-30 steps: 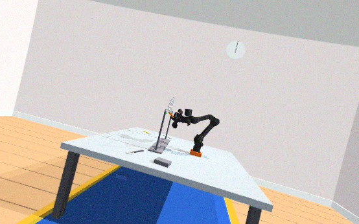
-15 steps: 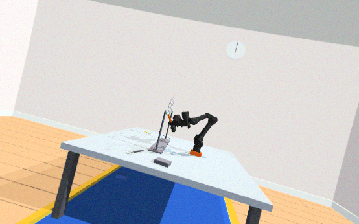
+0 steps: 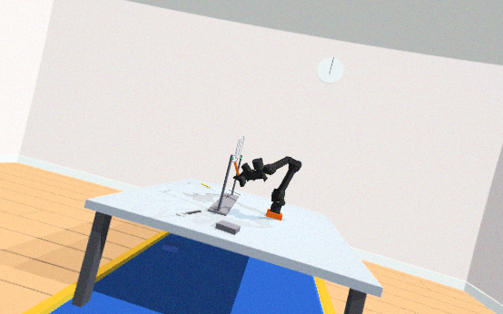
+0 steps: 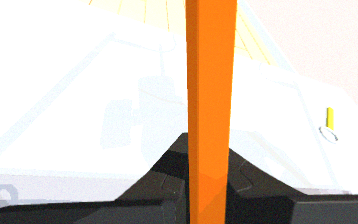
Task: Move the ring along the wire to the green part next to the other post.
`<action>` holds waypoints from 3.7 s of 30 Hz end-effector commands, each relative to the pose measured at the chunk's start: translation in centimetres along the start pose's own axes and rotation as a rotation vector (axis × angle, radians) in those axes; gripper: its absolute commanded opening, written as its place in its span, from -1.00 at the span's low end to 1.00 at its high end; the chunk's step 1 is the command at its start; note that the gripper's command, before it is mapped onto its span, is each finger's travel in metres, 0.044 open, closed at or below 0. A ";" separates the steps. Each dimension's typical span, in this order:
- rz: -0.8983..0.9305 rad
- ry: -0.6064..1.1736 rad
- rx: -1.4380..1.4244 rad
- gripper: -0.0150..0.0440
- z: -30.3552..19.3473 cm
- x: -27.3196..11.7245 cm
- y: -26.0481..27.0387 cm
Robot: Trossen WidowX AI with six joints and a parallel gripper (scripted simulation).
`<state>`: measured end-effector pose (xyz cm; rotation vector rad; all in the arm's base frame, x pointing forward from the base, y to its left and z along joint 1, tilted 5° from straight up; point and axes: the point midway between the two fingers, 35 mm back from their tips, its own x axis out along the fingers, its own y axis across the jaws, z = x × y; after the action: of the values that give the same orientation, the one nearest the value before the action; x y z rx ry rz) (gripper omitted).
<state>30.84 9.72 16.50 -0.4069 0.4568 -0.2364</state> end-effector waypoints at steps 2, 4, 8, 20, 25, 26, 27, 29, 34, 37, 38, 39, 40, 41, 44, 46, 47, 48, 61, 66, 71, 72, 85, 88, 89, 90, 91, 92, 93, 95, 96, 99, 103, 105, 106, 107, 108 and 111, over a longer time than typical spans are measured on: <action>0.053 0.011 0.115 -1.00 0.4 -0.4 2.0; 0.070 0.016 0.151 -1.00 0.5 -0.5 2.7; 0.094 0.022 0.202 -1.00 0.7 -0.8 3.7; 0.138 0.034 0.295 -1.00 1.4 -1.4 6.0; 0.145 0.036 0.308 -1.00 1.6 -1.6 6.6; 0.145 0.036 0.310 -1.00 1.6 -1.6 6.7; 0.146 0.036 0.311 -1.00 1.6 -1.6 6.8; 0.147 0.036 0.314 -1.00 1.7 -1.7 7.0; 0.149 0.036 0.318 -1.00 1.9 -1.8 7.5; 0.150 0.036 0.319 -1.00 2.0 -1.9 7.8; 0.150 0.036 0.319 -1.00 2.0 -2.0 7.9; 0.150 0.036 0.319 -1.00 2.0 -2.0 8.0; 0.150 0.036 0.319 -1.00 2.1 -2.0 8.1; 0.150 0.036 0.320 -1.00 2.1 -2.0 8.1; 0.150 0.036 0.320 -1.00 2.2 -2.1 8.4; 0.150 0.036 0.320 -1.00 2.3 -2.2 8.6; 0.150 0.036 0.320 -1.00 2.3 -2.2 8.7; 0.150 0.036 0.320 -1.00 2.3 -2.2 8.8; 0.151 0.035 0.322 -1.00 2.7 -2.6 9.9; 0.151 0.035 0.322 -1.00 2.4 -2.5 10.1; 0.151 0.035 0.322 -1.00 1.8 -2.2 10.4; 0.151 0.035 0.322 -1.00 1.7 -2.1 10.4; 0.151 0.035 0.322 -1.00 1.5 -2.1 10.5; 0.151 0.035 0.322 -1.00 1.5 -2.1 10.5; 0.151 0.035 0.322 -1.00 1.5 -2.1 10.5; 0.151 0.035 0.322 -1.00 1.5 -2.1 10.5; 0.151 0.035 0.322 -1.00 1.5 -2.1 10.5; 0.151 0.035 0.322 -1.00 1.5 -2.1 10.5; 0.151 0.035 0.322 -1.00 1.5 -2.1 10.5; 0.151 0.035 0.322 -1.00 1.5 -2.1 10.5; 0.153 0.036 0.318 -0.91 1.5 -2.1 10.6; 0.153 0.036 0.318 -0.64 1.5 -2.1 10.6; 0.153 0.036 0.318 -0.29 1.5 -2.1 10.6; 0.153 0.036 0.318 -0.11 1.5 -2.1 10.6; 0.153 0.036 0.318 -0.02 1.5 -2.2 10.6; 0.153 0.037 0.318 0.05 1.5 -2.3 10.5; 0.153 0.038 0.319 0.05 1.5 -2.5 10.5; 0.153 0.041 0.320 0.05 1.5 -3.5 10.5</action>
<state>30.59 20.31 13.95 -0.0613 0.4825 -0.1662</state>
